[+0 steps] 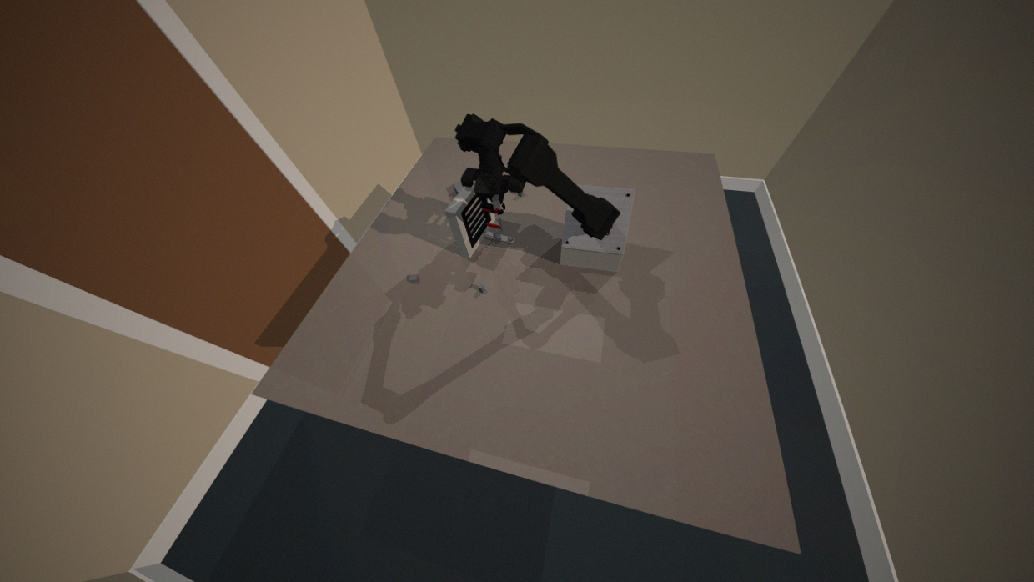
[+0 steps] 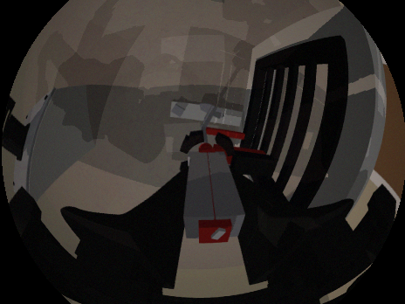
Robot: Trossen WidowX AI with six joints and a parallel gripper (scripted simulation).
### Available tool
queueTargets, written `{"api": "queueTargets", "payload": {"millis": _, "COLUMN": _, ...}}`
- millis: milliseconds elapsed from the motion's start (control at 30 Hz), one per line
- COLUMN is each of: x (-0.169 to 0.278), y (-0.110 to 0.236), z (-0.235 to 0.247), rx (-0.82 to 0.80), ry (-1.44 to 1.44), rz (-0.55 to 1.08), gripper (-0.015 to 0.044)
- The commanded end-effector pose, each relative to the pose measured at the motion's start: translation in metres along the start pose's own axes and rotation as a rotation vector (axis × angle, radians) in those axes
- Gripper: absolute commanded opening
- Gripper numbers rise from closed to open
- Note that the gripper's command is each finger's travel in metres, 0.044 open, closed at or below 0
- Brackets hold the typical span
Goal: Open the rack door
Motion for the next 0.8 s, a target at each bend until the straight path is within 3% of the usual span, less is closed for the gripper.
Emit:
{"api": "queueTargets", "payload": {"millis": 0, "x": -0.002, "y": 0.0, "z": 0.003, "rx": -0.002, "ry": -0.067, "rz": -0.005, "gripper": 0.0023}}
{"api": "queueTargets", "payload": {"millis": 767, "x": -0.017, "y": -0.001, "z": 0.027, "rx": -0.005, "ry": -0.543, "rz": -0.005, "gripper": 0.0023}}
Point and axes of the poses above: the point midway between the two fingers, 35 mm back from their tips, its own y axis back along the fingers, its own z axis across the jaws, x = y × z, the point moved 7 cm from there along y, back along the fingers, and after that the axes turned 7 degrees about -y, right-handed, at the moved point
